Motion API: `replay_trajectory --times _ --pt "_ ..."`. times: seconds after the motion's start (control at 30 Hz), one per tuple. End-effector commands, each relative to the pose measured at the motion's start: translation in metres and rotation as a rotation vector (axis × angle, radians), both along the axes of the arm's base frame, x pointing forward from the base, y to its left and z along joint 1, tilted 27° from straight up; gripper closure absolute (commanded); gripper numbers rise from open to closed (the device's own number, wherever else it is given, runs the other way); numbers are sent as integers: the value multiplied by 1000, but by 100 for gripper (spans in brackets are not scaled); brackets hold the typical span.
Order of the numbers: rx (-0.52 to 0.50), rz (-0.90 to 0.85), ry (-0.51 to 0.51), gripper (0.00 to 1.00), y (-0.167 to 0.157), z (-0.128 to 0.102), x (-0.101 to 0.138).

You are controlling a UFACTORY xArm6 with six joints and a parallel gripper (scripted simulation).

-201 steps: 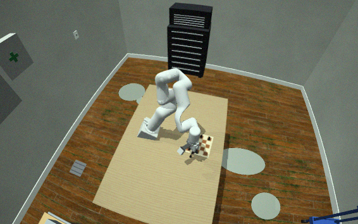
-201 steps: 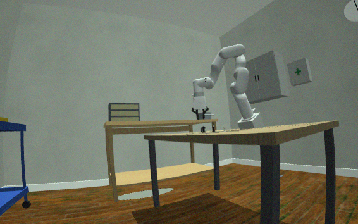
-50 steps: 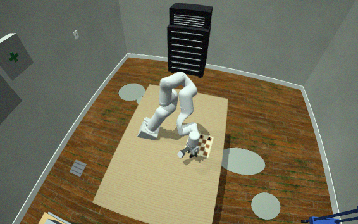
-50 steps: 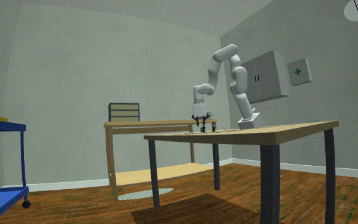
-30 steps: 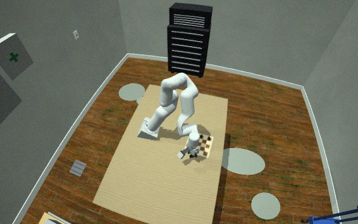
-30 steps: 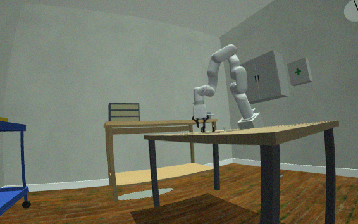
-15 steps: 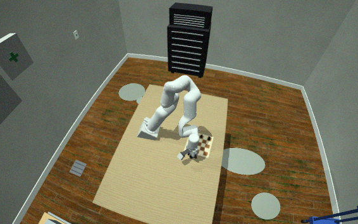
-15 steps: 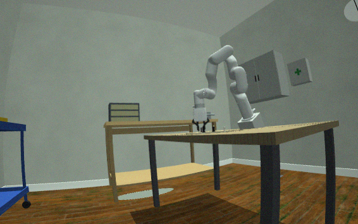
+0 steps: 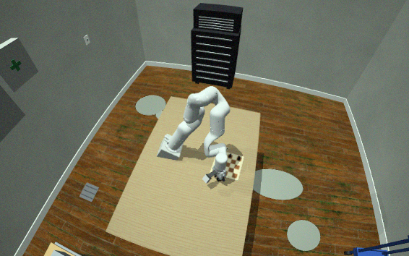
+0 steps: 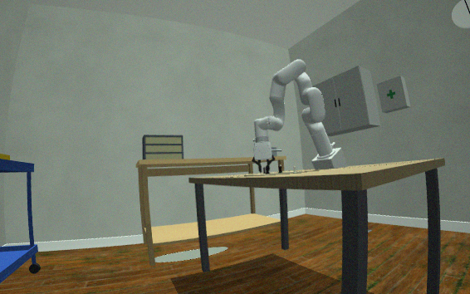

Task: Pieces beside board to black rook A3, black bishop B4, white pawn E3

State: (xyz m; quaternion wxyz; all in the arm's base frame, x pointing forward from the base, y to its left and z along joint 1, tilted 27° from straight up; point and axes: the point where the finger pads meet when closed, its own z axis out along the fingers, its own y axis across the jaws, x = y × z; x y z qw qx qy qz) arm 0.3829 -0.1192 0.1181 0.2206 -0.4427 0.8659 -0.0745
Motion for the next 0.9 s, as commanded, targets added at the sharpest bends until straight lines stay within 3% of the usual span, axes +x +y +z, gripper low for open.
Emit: replay_trajectory --times 0.0,0.67,0.7,0.87 --pt "-1 0 -3 63 0 1 1" --pt "-1 0 -3 63 0 1 1" --pt "-1 0 -3 100 0 1 1" --pt "-1 0 -3 100 0 1 1"
